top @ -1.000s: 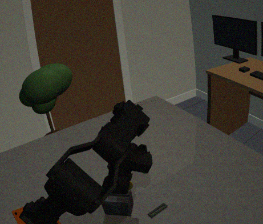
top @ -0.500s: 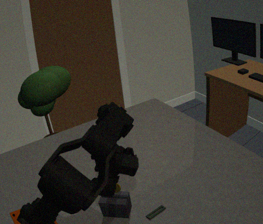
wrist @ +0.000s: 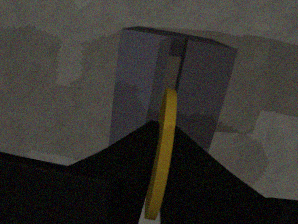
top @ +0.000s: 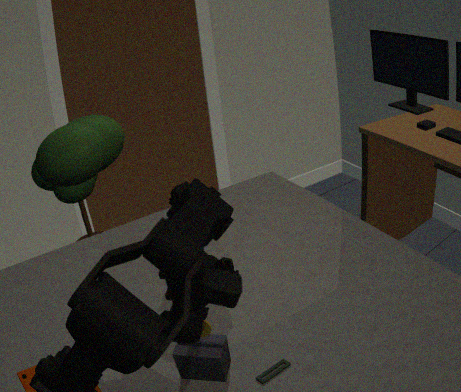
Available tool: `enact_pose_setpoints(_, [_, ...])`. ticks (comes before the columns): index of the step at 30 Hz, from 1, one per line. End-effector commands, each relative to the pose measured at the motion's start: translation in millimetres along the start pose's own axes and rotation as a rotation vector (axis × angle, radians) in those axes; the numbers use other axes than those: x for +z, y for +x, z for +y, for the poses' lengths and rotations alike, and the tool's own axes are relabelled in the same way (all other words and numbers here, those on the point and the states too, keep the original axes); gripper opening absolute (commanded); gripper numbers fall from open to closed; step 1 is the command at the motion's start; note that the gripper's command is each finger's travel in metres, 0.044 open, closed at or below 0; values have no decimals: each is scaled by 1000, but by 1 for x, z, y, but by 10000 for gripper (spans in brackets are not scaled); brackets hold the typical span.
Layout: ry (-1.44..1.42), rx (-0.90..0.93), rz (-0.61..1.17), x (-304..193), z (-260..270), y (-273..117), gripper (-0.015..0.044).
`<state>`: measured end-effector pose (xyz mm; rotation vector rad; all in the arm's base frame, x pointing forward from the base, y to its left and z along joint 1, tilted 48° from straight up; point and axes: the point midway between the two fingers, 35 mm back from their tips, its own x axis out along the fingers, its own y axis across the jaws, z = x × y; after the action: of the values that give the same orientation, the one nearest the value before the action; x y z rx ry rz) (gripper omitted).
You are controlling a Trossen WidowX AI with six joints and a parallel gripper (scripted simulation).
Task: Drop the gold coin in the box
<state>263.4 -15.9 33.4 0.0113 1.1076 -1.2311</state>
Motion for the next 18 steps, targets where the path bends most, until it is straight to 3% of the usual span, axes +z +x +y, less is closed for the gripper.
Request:
enact_pose_setpoints(1, [2, -3, 2, -3, 0, 2, 0])
enact_pose_setpoints(18, [2, -3, 2, -3, -3, 1, 0])
